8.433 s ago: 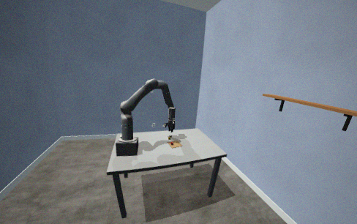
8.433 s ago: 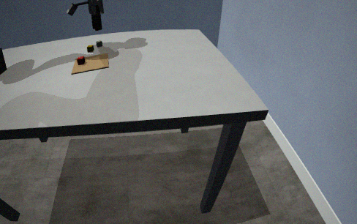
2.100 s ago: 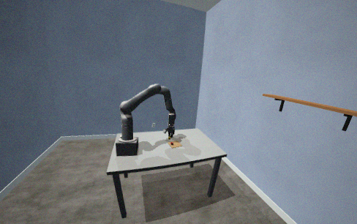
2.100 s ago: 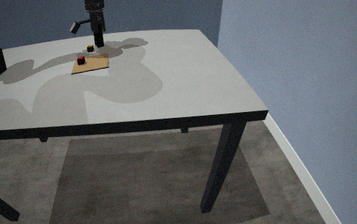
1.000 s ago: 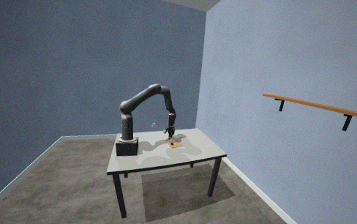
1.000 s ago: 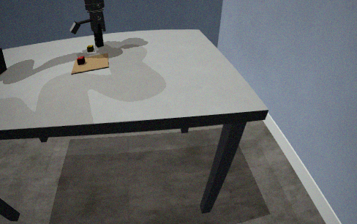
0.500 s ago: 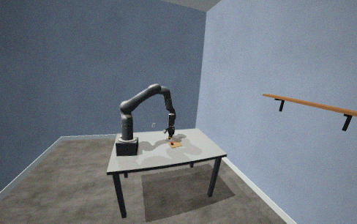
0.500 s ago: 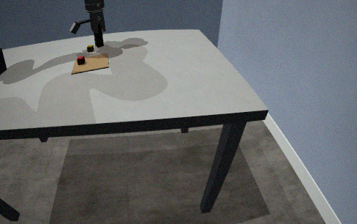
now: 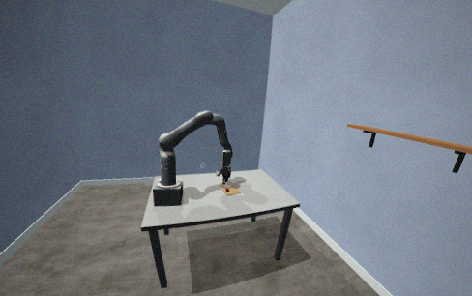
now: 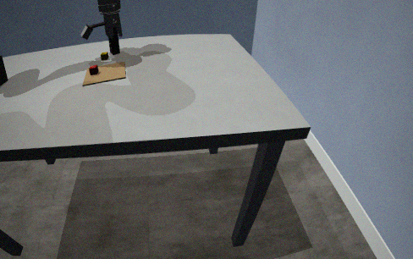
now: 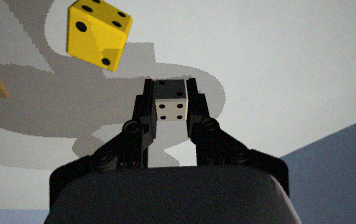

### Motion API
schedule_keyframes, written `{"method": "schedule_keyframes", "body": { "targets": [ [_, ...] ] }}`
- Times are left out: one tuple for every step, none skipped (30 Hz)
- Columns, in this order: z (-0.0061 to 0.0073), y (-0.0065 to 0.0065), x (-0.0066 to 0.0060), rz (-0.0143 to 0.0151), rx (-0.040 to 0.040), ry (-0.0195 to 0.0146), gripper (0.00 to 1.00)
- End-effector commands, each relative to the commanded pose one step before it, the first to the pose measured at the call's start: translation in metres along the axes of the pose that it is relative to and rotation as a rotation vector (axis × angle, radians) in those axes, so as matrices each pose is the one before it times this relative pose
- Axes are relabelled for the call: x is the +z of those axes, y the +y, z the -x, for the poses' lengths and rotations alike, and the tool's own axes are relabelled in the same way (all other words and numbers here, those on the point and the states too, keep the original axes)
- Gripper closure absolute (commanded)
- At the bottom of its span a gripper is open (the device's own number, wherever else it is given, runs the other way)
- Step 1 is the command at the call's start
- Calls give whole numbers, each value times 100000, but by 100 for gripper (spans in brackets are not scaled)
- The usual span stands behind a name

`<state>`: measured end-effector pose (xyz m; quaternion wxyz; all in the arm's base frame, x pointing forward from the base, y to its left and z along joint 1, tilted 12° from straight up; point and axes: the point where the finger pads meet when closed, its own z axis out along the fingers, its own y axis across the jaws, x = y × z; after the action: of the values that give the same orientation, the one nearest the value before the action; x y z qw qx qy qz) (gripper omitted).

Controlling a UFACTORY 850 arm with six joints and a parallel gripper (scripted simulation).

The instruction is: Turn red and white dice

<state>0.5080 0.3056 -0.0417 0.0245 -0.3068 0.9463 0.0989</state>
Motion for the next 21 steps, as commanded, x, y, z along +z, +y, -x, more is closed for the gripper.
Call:
{"method": "schedule_keyframes", "body": {
  "targets": [
    [99, -14, -74, -32, -13, -182, 79],
    [0, 0, -6, 0, 0, 0, 79],
    [0, 0, -39, 1, 0, -1, 79],
    [0, 0, -96, 2, 0, -1, 79],
    [0, 0, -171, 2, 0, -2, 79],
    [0, 0, -254, 2, 0, -1, 79],
    [0, 0, 0, 0, 0, 0, 79],
    [0, 0, 0, 0, 0, 0, 79],
    [0, 0, -339, 0, 0, 0, 79],
    [0, 0, -427, 0, 0, 0, 79],
    [0, 0, -511, 0, 0, 0, 79],
    [0, 0, -588, -1, 0, 0, 79],
    [0, 0, -655, 0, 0, 0, 79],
    [0, 0, -709, 1, 0, 0, 79],
    [0, 0, -747, -1, 0, 1, 79],
    [1, 0, -770, 1, 0, -1, 79],
    [0, 0, -771, -1, 0, 0, 79],
    [0, 0, -752, 1, 0, 0, 79],
    [0, 0, -710, -1, 0, 0, 79],
    [1, 0, -647, 1, 0, -1, 79],
    [0, 0, -562, 0, 0, 0, 79]
  ]
}}
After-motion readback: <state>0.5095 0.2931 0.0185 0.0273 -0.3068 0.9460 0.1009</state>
